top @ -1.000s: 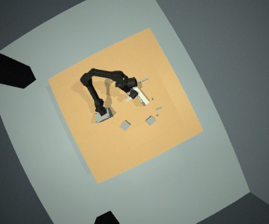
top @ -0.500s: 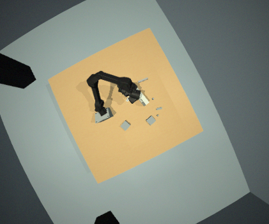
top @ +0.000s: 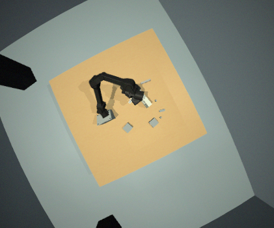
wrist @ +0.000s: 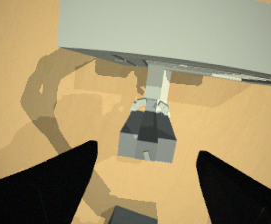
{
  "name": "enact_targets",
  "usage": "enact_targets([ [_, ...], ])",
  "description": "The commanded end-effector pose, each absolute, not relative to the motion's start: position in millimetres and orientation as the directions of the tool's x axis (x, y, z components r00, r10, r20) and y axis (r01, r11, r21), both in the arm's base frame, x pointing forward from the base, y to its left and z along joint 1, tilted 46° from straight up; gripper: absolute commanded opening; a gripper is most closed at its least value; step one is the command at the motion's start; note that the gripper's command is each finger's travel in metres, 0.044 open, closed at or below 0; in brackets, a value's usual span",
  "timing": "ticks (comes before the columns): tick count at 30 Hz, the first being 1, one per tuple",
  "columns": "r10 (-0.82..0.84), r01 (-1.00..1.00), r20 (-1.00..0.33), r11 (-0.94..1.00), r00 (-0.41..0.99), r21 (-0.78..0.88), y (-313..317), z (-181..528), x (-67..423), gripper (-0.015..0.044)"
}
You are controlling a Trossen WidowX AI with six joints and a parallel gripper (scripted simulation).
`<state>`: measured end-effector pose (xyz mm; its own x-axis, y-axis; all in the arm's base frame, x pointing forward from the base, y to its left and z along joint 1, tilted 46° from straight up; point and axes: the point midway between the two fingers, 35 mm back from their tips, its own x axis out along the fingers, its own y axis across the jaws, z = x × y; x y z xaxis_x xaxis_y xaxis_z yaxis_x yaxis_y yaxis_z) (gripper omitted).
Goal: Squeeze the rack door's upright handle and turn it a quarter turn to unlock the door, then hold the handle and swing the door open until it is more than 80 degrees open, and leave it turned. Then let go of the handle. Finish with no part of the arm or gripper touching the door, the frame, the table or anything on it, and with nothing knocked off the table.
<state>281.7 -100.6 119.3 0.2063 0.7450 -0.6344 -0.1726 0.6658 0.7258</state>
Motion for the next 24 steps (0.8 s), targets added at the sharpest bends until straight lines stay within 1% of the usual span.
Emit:
enact_targets([
  [1, 0.743, -0.163, -0.642, 0.669, 0.190, 0.725, -95, 114, 282, 0.0295],
  [24, 0.718, -0.139, -0.683, 0.697, 0.138, 0.704, -67, 90, 288, 0.0295],
])
